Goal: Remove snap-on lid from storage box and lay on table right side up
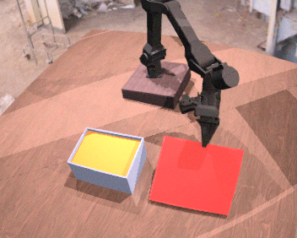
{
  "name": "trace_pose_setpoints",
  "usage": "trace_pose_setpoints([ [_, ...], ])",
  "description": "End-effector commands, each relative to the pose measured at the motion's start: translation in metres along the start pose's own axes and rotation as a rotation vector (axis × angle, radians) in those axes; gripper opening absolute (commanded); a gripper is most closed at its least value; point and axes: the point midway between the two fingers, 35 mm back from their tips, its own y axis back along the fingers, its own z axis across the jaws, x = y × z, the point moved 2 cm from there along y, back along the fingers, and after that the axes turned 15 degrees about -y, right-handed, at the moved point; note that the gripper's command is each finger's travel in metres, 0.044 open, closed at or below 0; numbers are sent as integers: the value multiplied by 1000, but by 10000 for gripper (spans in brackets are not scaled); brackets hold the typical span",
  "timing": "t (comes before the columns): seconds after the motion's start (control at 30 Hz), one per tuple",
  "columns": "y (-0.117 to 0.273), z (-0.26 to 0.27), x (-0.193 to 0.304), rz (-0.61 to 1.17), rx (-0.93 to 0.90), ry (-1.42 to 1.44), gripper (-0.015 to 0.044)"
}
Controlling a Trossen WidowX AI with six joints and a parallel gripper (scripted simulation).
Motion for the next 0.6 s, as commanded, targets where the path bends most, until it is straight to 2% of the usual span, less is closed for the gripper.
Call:
trace_pose_setpoints([
  [0.0, -8, -12, -8, -21, 26, 22, 0],
  [0.57, -16, -23, -11, -21, 26, 22, 0],
])
